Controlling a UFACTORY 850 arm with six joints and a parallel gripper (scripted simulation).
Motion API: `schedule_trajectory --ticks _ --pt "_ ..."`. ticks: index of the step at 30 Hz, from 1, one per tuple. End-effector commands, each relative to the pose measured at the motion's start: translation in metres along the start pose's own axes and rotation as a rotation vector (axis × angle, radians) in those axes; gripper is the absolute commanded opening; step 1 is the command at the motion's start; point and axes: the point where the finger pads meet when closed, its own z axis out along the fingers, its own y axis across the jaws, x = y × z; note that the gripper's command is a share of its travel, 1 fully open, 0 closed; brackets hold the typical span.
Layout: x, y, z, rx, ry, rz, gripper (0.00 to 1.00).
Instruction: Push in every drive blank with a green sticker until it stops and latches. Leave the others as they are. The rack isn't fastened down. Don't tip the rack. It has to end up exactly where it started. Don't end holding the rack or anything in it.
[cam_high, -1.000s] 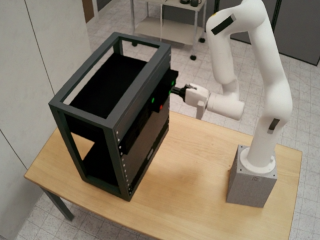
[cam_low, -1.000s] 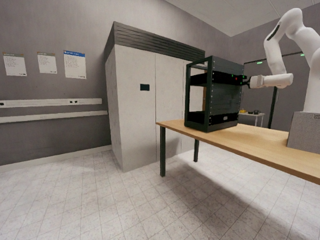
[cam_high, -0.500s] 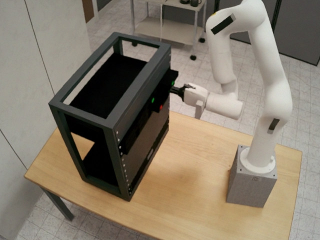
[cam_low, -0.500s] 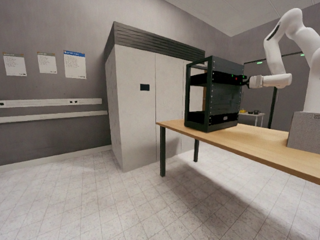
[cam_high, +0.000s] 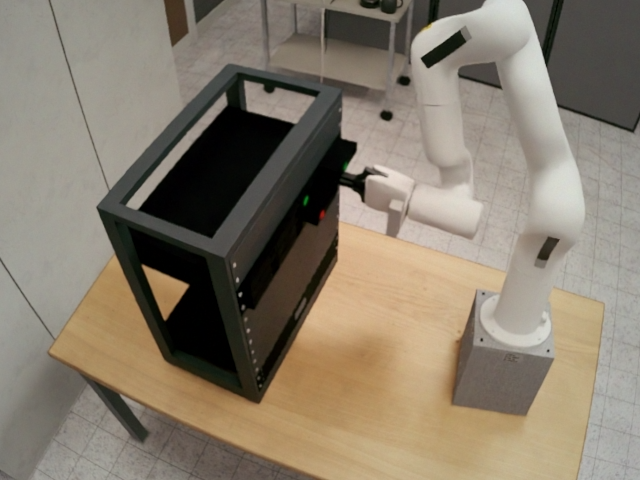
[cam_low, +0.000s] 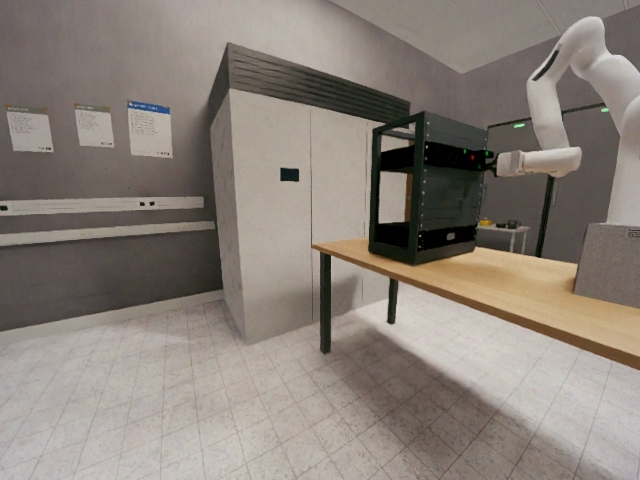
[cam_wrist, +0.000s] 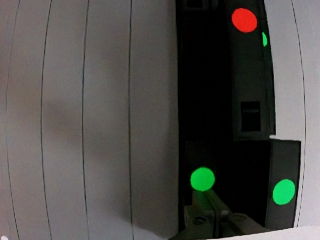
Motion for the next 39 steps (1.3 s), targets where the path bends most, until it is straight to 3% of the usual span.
schedule_trajectory --ticks 1,39 --pt "0.0000 0.0006 0.0009 -0.002 0.000 0.000 0.00" --pt "-0.0001 0.0007 0.0087 -0.002 0.000 0.000 0.00"
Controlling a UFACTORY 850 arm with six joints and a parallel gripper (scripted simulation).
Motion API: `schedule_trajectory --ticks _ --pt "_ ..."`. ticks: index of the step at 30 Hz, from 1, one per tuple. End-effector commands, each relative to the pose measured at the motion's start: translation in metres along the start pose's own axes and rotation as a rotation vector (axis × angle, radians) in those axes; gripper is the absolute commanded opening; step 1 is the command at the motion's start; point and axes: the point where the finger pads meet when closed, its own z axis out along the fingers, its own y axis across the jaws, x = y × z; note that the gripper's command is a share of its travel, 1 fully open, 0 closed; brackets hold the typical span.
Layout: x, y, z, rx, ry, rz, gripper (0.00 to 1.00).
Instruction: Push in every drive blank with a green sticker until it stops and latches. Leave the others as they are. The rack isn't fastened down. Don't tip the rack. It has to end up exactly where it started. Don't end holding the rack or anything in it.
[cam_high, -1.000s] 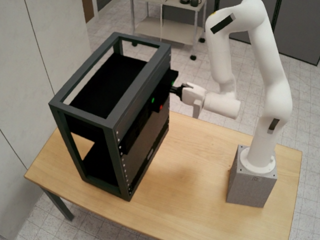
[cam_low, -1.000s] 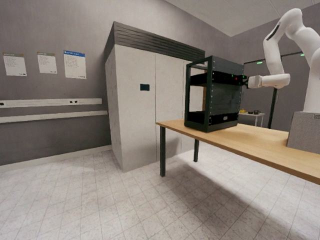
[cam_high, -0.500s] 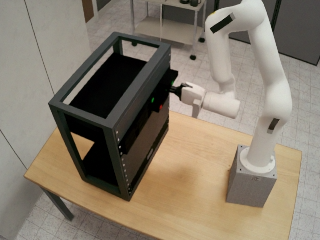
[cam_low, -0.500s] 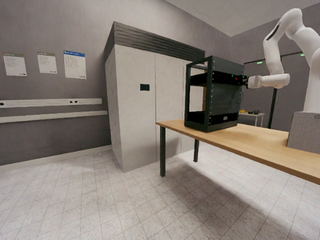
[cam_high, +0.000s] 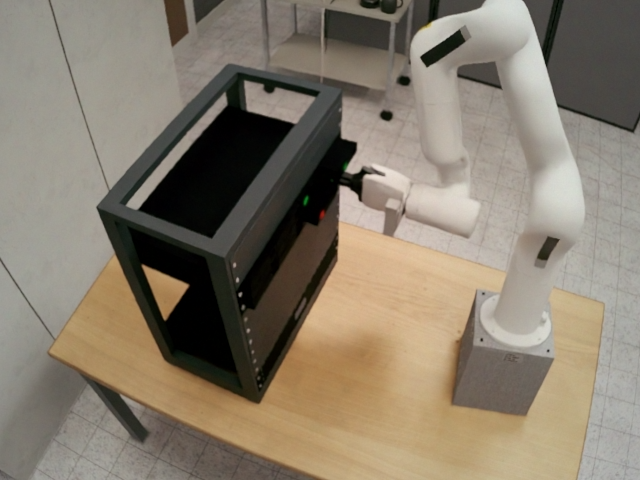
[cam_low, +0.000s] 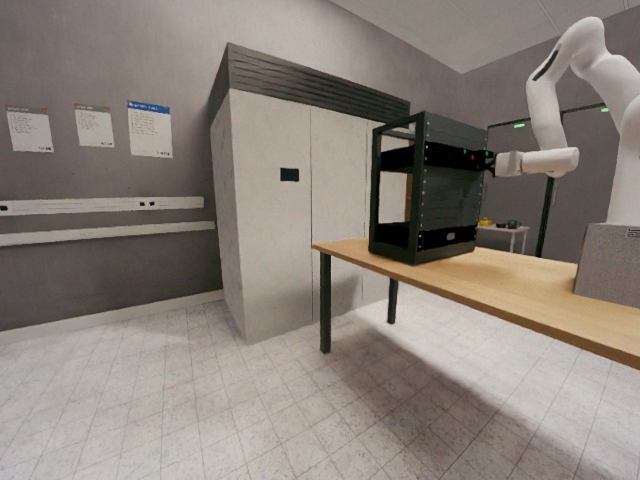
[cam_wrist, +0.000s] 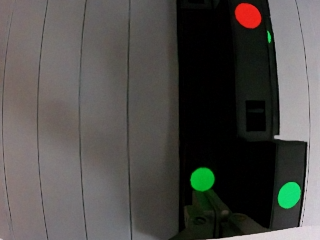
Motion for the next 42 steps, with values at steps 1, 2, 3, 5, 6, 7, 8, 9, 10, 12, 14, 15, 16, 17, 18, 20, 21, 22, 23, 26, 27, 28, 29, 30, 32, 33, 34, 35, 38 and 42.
schedule_trajectory --ticks 1,2,3,5,6,7,8,9,10,12,14,15,16,17,18,20,21,22,23,26,27,28,29,30,32,33,34,35,38,42 --pt "0.000 0.001 0.002 -0.002 0.000 0.000 0.00" --pt "0.000 0.001 0.002 -0.002 0.000 0.000 0.00" --pt "0.000 0.001 0.002 -0.002 0.000 0.000 0.00" --pt "0.000 0.001 0.002 -0.002 0.000 0.000 0.00" --pt "0.000 0.001 0.002 -0.002 0.000 0.000 0.00" --pt "0.000 0.001 0.002 -0.002 0.000 0.000 0.00" --pt "0.000 0.001 0.002 -0.002 0.000 0.000 0.00" --pt "0.000 0.001 0.002 -0.002 0.000 0.000 0.00" --pt "0.000 0.001 0.003 -0.002 0.000 0.000 0.00" --pt "0.000 0.001 0.003 -0.002 0.000 0.000 0.00" --pt "0.000 0.001 0.003 -0.002 0.000 0.000 0.00" --pt "0.000 0.001 0.004 -0.002 0.000 0.000 0.00" --pt "0.000 0.001 0.004 -0.002 0.000 0.000 0.00" --pt "0.000 0.001 0.005 -0.002 0.000 0.000 0.00" --pt "0.000 0.001 0.005 -0.002 0.000 0.000 0.00" --pt "0.000 0.001 0.005 -0.002 0.000 0.000 0.00" --pt "0.000 0.001 0.005 -0.002 0.000 0.000 0.00" --pt "0.000 0.001 0.005 -0.002 0.000 0.000 0.00" --pt "0.000 0.001 0.005 -0.002 0.000 0.000 0.00" --pt "0.000 0.001 0.005 -0.002 0.000 0.000 0.00" --pt "0.000 0.001 0.005 -0.002 0.000 0.000 0.00" --pt "0.000 0.001 0.005 -0.002 0.000 0.000 0.00" --pt "0.000 0.001 0.005 -0.002 0.000 0.000 0.00" --pt "0.000 0.001 0.005 -0.002 0.000 0.000 0.00" --pt "0.000 0.001 0.003 -0.002 0.000 0.000 0.00" --pt "0.000 0.001 0.002 -0.002 0.000 0.000 0.00" --pt "0.000 0.001 -0.001 -0.002 0.000 0.000 0.00" --pt "0.000 0.001 -0.004 -0.002 0.000 0.000 0.00" --pt "0.000 0.000 -0.017 -0.002 0.000 0.000 0.00" --pt "0.000 0.000 -0.042 -0.002 0.000 0.000 0.00"
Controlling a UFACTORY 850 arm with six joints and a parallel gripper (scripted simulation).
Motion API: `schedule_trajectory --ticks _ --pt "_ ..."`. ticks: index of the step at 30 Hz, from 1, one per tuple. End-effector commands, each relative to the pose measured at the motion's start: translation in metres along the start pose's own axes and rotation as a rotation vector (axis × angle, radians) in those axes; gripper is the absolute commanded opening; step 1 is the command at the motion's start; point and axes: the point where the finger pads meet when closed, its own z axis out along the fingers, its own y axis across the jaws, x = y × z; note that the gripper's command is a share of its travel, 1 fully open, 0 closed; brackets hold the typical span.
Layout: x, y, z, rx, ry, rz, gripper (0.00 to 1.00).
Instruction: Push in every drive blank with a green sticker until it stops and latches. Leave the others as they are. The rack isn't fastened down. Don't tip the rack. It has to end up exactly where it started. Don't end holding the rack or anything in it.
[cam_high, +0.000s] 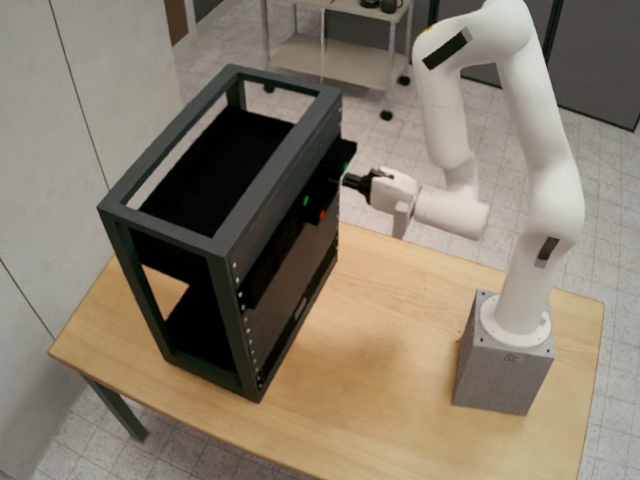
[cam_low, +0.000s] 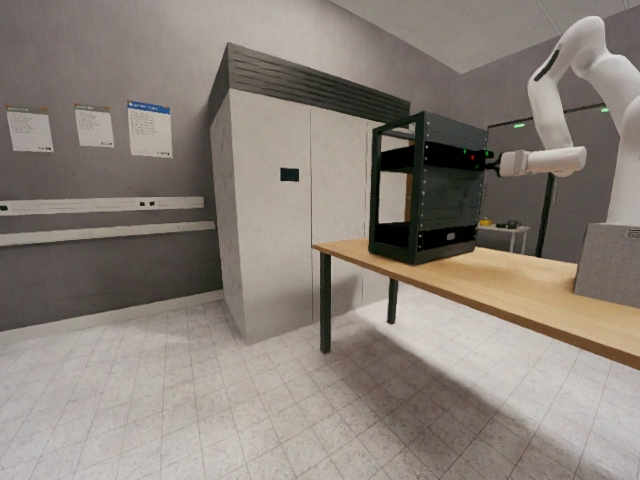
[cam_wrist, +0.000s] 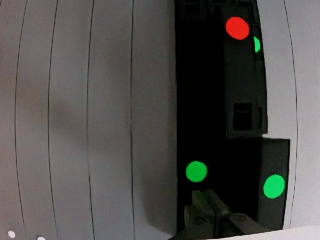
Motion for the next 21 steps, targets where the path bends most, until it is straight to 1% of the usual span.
schedule_trajectory --ticks 1,4,6,11,14,19,21 --pt "0.000 0.000 -0.028 -0.001 0.000 0.000 0.00" --pt "0.000 0.000 -0.046 -0.001 0.000 0.000 0.00" --pt "0.000 0.000 -0.046 -0.001 0.000 0.000 0.00" --pt "0.000 0.000 -0.064 -0.001 0.000 0.000 0.00" --pt "0.000 0.000 -0.069 -0.001 0.000 0.000 0.00" --pt "0.000 0.001 -0.070 -0.001 0.000 0.000 0.00" --pt "0.000 0.005 -0.070 -0.001 0.000 0.000 0.00"
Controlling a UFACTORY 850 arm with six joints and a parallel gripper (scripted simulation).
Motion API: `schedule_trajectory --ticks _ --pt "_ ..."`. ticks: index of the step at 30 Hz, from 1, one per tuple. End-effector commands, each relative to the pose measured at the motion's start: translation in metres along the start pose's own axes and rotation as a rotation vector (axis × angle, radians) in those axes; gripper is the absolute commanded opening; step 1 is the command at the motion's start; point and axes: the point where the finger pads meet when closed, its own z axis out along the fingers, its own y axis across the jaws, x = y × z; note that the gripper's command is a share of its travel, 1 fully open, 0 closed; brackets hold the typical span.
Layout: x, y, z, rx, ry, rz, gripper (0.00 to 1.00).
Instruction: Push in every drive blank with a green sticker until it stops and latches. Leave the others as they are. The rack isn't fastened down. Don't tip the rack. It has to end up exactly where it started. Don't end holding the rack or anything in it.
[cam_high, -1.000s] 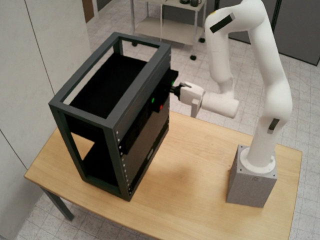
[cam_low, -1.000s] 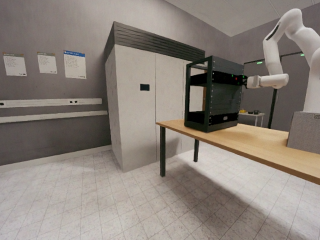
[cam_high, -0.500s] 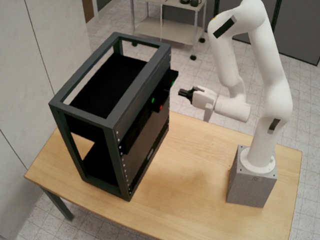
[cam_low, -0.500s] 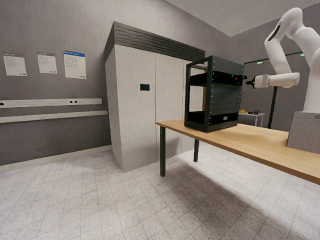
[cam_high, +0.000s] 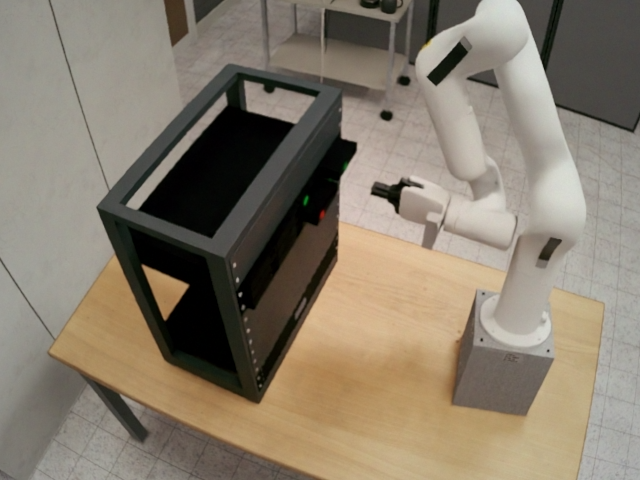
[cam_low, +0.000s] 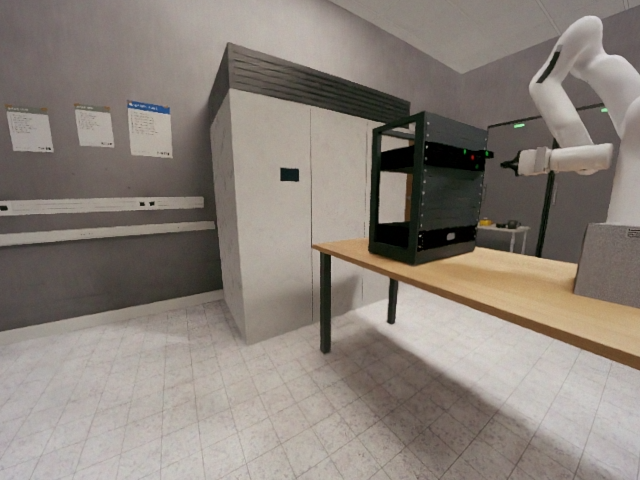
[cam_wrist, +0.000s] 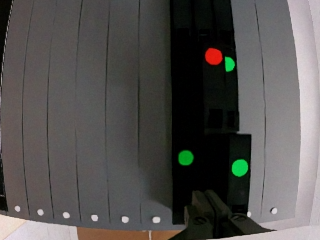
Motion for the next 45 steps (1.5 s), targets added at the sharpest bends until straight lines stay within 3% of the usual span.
schedule_trajectory --ticks 1,14,22,32,45 --pt "0.000 0.005 -0.001 -0.001 0.000 0.000 0.00" --pt "0.000 0.056 -0.003 -0.001 0.000 0.000 0.00" --pt "0.000 0.057 0.001 -0.001 0.000 0.000 0.00" --pt "0.000 0.057 0.048 -0.001 0.000 0.000 0.00" --pt "0.000 0.057 0.050 -0.001 0.000 0.000 0.00"
